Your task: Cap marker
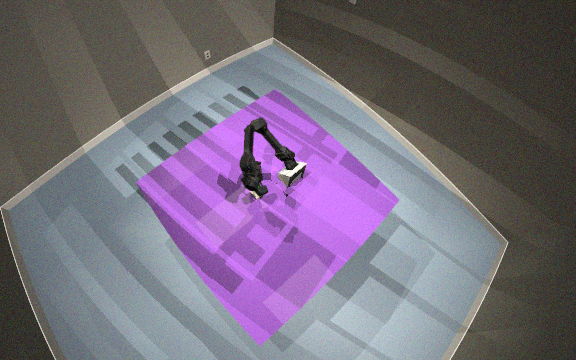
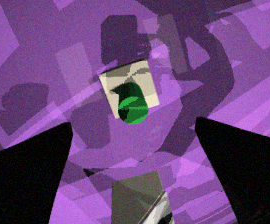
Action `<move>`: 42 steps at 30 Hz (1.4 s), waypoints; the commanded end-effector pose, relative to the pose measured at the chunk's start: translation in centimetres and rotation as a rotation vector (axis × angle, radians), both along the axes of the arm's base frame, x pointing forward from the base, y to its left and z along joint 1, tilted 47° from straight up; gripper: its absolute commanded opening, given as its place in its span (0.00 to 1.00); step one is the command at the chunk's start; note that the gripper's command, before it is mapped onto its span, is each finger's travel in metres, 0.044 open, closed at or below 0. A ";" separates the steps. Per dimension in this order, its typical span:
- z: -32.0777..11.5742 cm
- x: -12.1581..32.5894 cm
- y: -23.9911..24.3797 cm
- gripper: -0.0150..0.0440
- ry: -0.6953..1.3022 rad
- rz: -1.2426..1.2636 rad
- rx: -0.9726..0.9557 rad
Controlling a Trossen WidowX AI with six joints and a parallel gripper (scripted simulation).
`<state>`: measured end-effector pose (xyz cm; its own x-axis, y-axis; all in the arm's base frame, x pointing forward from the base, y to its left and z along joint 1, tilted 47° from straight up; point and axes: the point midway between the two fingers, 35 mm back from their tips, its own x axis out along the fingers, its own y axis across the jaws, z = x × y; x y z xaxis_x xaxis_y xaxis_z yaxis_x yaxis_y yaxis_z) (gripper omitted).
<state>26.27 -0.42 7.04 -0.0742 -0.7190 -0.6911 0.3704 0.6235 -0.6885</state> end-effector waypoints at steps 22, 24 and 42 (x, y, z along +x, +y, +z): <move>-0.4 -0.4 -0.4 0.25 0.220 0.203 0.021; -0.4 -0.4 -0.4 0.25 0.220 0.203 0.021; -1.7 -0.5 -1.7 0.25 0.220 0.203 0.021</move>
